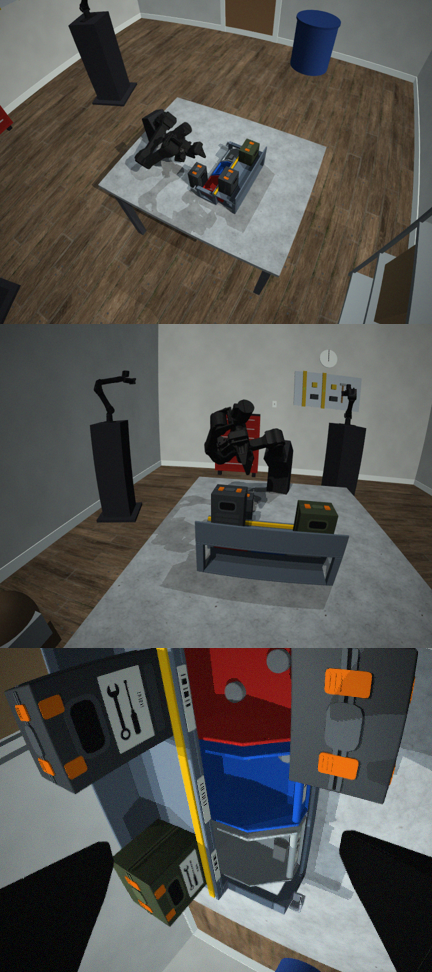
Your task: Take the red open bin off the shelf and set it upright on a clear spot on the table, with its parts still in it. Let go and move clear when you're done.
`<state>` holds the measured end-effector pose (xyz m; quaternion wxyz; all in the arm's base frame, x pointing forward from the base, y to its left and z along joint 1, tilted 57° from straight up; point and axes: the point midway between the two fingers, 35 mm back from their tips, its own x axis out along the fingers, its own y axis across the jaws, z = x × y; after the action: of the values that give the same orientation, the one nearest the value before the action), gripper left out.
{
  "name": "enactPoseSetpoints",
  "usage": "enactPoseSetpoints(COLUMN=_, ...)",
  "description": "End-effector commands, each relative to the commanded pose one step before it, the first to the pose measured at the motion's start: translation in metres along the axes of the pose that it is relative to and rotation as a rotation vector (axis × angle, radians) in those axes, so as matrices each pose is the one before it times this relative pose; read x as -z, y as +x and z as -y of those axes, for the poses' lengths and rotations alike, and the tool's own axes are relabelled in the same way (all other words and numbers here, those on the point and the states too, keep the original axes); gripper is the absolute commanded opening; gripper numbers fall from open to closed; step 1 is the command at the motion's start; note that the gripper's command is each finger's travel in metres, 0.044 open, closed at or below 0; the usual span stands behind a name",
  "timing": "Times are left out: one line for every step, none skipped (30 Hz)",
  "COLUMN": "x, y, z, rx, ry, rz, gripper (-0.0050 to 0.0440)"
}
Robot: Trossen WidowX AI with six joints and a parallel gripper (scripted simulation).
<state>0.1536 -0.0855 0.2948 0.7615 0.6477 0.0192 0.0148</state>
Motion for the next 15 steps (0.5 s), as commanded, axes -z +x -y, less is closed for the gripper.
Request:
enactPoseSetpoints(x=-0.01871, y=0.04126, z=0.02888, rx=0.23838, ry=-0.0069, rz=0.10836, gripper=0.044)
enactPoseSetpoints(x=0.0, y=0.0, z=0.0, rx=0.0, ry=0.0, rz=0.0, gripper=0.044)
enactPoseSetpoints(x=0.0, y=0.0, z=0.0, rx=0.0, ry=0.0, rz=0.0, gripper=0.044)
enactPoseSetpoints(x=0.0, y=0.0, z=0.0, rx=0.0, ry=0.0, rz=0.0, gripper=0.044)
enactPoseSetpoints(x=0.0, y=0.0, z=0.0, rx=0.0, ry=0.0, rz=0.0, gripper=0.044)
enactPoseSetpoints(x=0.0, y=0.0, z=0.0, rx=0.0, ry=0.0, rz=0.0, gripper=0.044)
enactPoseSetpoints(x=0.0, y=0.0, z=0.0, rx=0.0, ry=0.0, rz=0.0, gripper=0.044)
enactPoseSetpoints(x=0.0, y=0.0, z=0.0, rx=0.0, ry=0.0, rz=0.0, gripper=0.044)
enactPoseSetpoints(x=0.0, y=0.0, z=0.0, rx=0.0, ry=0.0, rz=0.0, gripper=0.044)
enactPoseSetpoints(x=0.0, y=0.0, z=0.0, rx=0.0, ry=0.0, rz=0.0, gripper=0.044)
enactPoseSetpoints(x=0.0, y=0.0, z=0.0, rx=0.0, ry=0.0, rz=0.0, gripper=0.044)
enactPoseSetpoints(x=0.0, y=0.0, z=0.0, rx=0.0, ry=0.0, rz=0.0, gripper=0.044)
enactPoseSetpoints(x=0.01153, y=-0.03901, z=-0.01653, rx=-0.1935, ry=0.0023, rz=-0.09222, gripper=0.044)
enactPoseSetpoints(x=-0.00376, y=0.00852, z=0.00585, rx=0.04744, ry=0.0003, rz=0.02129, gripper=0.044)
enactPoseSetpoints(x=-0.00358, y=0.00887, z=0.00543, rx=0.04744, ry=0.0003, rz=0.02129, gripper=0.044)
